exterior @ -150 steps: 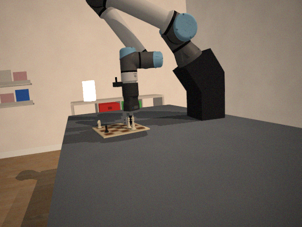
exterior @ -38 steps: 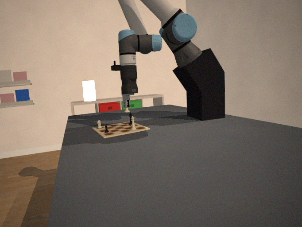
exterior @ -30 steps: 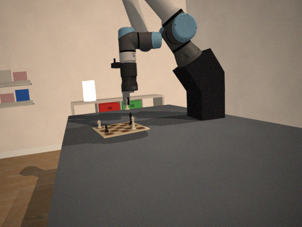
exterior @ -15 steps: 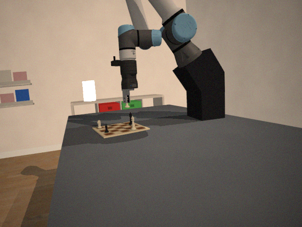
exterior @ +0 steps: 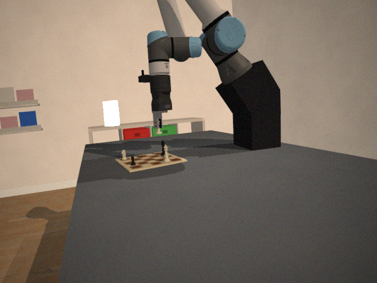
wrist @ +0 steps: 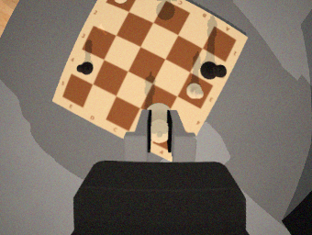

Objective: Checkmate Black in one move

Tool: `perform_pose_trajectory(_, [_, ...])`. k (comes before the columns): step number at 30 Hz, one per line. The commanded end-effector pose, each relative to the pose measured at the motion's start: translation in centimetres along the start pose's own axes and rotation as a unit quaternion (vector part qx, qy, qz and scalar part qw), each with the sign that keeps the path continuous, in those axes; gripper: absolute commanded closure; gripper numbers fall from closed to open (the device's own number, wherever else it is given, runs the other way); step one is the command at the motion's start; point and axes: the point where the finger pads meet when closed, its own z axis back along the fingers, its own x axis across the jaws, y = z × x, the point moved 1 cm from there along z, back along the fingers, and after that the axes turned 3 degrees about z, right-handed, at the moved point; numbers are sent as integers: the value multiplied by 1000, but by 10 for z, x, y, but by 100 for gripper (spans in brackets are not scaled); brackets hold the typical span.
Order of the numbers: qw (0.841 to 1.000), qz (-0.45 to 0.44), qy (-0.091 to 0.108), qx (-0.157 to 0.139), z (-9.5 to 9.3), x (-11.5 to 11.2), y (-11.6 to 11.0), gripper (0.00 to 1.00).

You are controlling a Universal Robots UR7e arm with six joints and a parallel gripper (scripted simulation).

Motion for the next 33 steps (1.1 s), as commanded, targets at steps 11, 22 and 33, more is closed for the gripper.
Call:
perform_pose_trajectory(11, [996, 85, -2, -2, -1, 6, 11, 100])
perform_pose_trajectory(22, [973, 232, -3, -4, -2, 14, 30, 100])
perform_pose_trajectory(33, [927, 375, -2, -4, -2, 24, 46, 100])
